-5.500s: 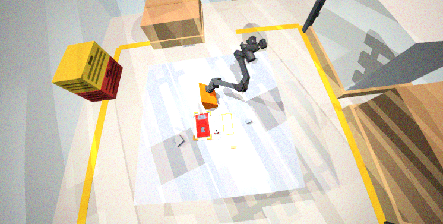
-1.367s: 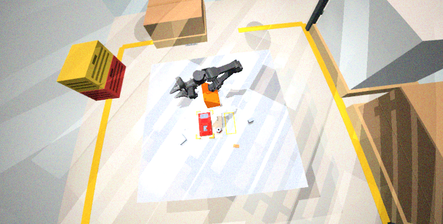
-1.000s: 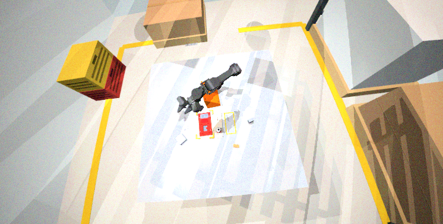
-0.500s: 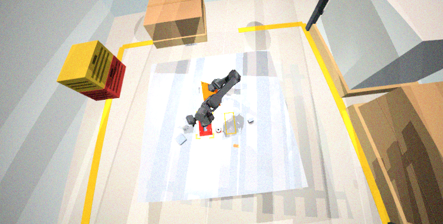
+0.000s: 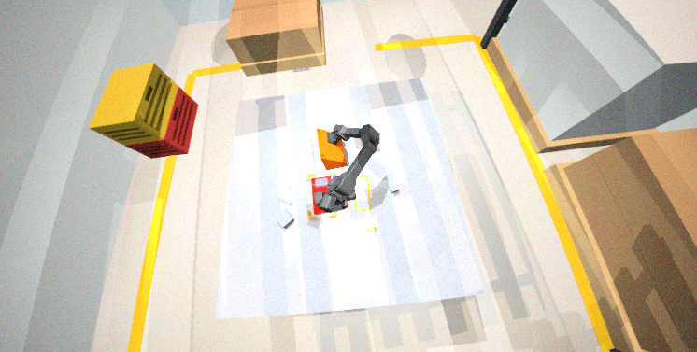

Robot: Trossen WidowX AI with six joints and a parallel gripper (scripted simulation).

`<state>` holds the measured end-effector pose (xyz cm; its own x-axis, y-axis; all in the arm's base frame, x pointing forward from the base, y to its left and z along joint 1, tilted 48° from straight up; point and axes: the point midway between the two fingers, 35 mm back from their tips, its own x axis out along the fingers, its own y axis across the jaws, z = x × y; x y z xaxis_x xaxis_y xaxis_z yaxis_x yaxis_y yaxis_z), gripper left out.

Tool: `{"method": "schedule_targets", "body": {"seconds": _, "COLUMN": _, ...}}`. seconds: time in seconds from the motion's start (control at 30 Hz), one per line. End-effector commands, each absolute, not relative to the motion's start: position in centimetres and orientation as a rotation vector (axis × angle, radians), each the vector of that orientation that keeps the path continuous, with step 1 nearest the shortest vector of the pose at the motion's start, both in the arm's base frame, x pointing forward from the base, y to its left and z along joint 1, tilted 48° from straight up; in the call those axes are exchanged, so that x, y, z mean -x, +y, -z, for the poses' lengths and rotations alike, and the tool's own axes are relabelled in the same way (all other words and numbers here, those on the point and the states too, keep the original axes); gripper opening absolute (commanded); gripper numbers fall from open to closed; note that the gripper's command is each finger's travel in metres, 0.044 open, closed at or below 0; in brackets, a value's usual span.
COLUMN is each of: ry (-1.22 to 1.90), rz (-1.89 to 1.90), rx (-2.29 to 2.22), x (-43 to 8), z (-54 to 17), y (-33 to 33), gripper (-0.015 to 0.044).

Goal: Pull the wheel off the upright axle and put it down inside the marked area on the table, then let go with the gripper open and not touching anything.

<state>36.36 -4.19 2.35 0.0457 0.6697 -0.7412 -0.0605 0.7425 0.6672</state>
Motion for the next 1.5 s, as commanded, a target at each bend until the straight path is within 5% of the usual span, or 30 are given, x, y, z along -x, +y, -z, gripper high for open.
{"method": "schedule_targets", "body": {"seconds": 0.0, "ry": 1.516, "rz": -0.639, "rx": -0.657, "x": -36.0, "z": -2.3, "y": -0.9, "gripper": 0.03}}
{"method": "schedule_targets", "body": {"seconds": 1.13, "ry": 1.519, "rz": -0.643, "rx": -0.665, "x": -36.0, "z": 2.3, "y": 5.2, "gripper": 0.03}}
{"method": "schedule_targets", "body": {"seconds": 1.27, "ry": 1.525, "rz": -0.644, "rx": -0.656, "x": -36.0, "z": 2.1, "y": 4.9, "gripper": 0.0195}}
{"method": "schedule_targets", "body": {"seconds": 1.47, "ry": 1.525, "rz": -0.644, "rx": -0.656, "x": -36.0, "z": 2.1, "y": 4.9, "gripper": 0.0155}}
